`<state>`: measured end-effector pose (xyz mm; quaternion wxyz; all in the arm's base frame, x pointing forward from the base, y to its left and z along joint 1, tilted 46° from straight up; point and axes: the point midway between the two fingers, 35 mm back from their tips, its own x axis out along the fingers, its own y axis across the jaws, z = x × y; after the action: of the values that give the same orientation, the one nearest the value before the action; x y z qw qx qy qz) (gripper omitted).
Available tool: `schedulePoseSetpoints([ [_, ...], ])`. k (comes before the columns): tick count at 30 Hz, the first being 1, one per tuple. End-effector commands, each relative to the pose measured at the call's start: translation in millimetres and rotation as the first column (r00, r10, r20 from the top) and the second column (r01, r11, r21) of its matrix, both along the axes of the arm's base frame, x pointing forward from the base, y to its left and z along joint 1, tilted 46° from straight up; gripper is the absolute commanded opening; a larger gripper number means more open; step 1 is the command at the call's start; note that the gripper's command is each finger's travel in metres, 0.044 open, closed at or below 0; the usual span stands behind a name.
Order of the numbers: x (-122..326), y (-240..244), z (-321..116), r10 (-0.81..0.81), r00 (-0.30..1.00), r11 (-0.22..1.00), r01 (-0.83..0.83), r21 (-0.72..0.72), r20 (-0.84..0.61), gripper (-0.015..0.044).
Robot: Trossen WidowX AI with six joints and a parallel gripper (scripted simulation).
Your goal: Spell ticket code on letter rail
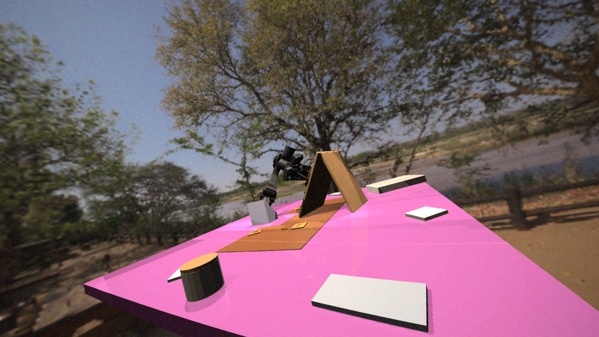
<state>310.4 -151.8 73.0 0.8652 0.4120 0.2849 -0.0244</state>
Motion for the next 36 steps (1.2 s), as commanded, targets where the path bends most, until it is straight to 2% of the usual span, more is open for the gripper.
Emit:
schedulePoseSetpoints([
  [1,1,2,3,-0.002,1.000,1.000,0.002,-0.001,0.000,0.0000],
  [36,8,18,21,-0.002,1.000,1.000,0.002,0.000,0.000,0.0000],
])
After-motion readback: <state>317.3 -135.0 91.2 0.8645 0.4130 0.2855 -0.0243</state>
